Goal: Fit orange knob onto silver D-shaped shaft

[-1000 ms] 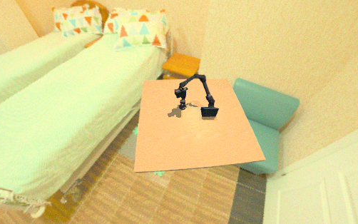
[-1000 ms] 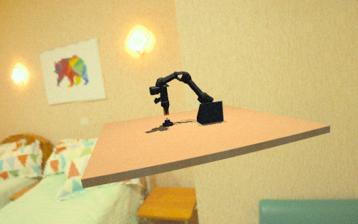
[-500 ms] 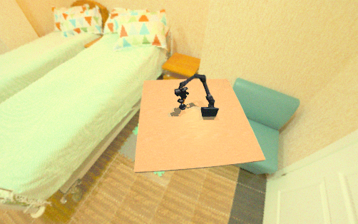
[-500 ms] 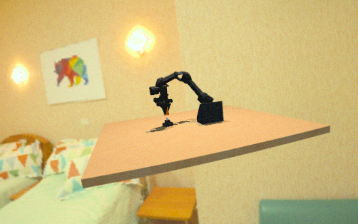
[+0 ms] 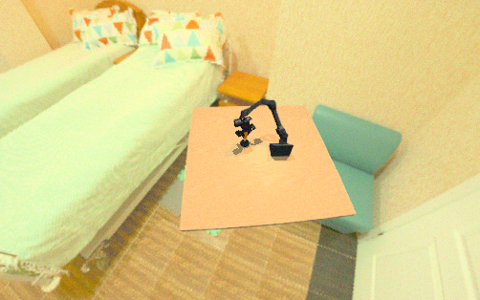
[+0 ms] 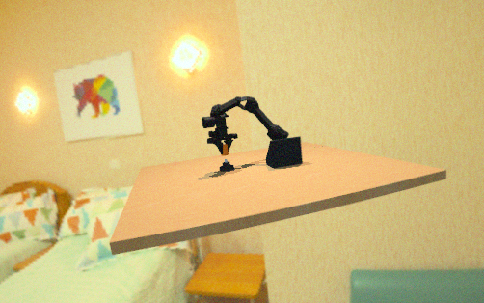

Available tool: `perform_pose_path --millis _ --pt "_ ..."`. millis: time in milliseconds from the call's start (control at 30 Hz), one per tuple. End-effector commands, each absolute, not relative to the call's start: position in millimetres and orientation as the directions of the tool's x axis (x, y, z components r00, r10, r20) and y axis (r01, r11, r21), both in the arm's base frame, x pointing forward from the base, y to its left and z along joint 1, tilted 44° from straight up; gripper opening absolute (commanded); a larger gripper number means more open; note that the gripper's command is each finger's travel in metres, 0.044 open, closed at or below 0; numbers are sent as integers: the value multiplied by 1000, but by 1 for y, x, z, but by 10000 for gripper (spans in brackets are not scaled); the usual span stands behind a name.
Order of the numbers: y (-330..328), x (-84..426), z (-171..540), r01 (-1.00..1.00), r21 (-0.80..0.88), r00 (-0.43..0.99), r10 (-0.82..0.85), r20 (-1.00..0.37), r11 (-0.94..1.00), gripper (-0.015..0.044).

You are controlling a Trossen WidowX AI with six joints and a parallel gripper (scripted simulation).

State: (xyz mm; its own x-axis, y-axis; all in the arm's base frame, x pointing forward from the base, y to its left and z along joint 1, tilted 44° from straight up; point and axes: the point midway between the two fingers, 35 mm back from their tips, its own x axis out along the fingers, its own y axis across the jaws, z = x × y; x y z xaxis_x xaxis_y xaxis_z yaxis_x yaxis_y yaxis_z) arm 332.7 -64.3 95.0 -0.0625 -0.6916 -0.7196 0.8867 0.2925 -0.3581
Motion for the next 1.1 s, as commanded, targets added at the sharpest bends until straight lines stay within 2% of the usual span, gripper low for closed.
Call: perform_pose_path --millis 0,533,1067 --pt "-63 332 94 929 -295 -60 -693 -718 224 0" --pt "-64 332 95 994 22 -60 -693 -718 -109 0" --pt "-65 334 96 847 331 -60 -693 -718 -416 0"
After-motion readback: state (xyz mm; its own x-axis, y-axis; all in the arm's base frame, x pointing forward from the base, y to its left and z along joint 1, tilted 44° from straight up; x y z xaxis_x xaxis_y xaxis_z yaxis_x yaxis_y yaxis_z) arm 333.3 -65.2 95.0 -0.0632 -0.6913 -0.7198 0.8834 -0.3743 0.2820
